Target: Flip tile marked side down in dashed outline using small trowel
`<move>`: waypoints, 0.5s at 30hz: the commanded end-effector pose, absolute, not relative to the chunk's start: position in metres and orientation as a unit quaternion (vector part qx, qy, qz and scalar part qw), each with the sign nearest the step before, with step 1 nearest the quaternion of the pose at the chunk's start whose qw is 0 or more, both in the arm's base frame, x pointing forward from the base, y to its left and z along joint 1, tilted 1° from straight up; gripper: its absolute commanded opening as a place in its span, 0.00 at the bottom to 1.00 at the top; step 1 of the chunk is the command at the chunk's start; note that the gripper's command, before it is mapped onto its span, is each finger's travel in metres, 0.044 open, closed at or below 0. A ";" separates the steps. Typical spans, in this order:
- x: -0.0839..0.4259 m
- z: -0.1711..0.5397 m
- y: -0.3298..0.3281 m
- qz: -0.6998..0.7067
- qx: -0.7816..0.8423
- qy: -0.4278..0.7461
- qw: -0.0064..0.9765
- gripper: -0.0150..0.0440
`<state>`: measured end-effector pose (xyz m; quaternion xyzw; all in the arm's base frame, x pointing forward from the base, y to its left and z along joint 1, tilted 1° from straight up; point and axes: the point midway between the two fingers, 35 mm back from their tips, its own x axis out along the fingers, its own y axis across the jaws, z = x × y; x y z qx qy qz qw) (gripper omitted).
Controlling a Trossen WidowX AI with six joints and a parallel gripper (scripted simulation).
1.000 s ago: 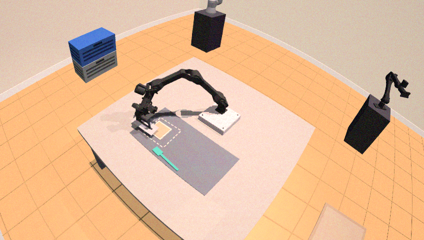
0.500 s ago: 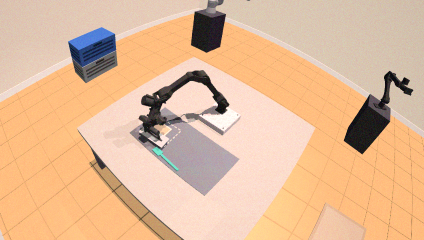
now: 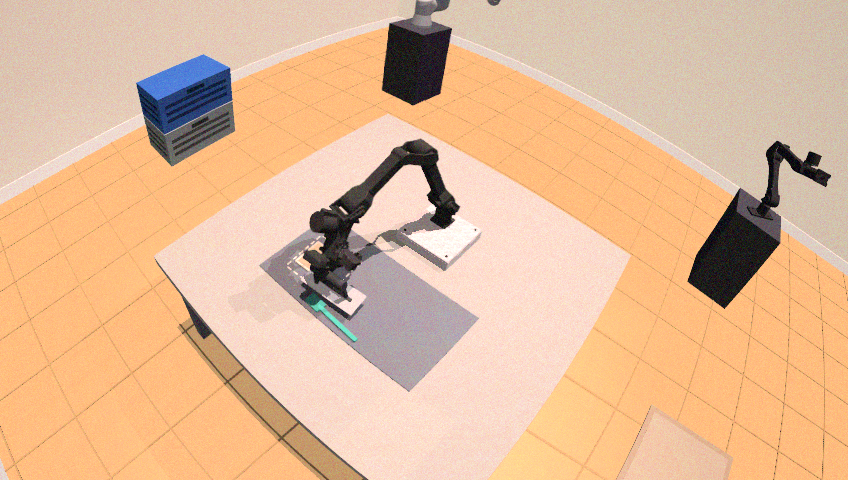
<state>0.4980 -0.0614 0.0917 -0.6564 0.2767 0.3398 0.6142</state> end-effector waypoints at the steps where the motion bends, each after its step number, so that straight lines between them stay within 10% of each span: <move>1: 0.494 0.101 -0.038 0.330 -0.661 0.273 0.616 0.25; 15: 0.456 0.096 0.047 0.320 -0.666 0.278 0.613 0.25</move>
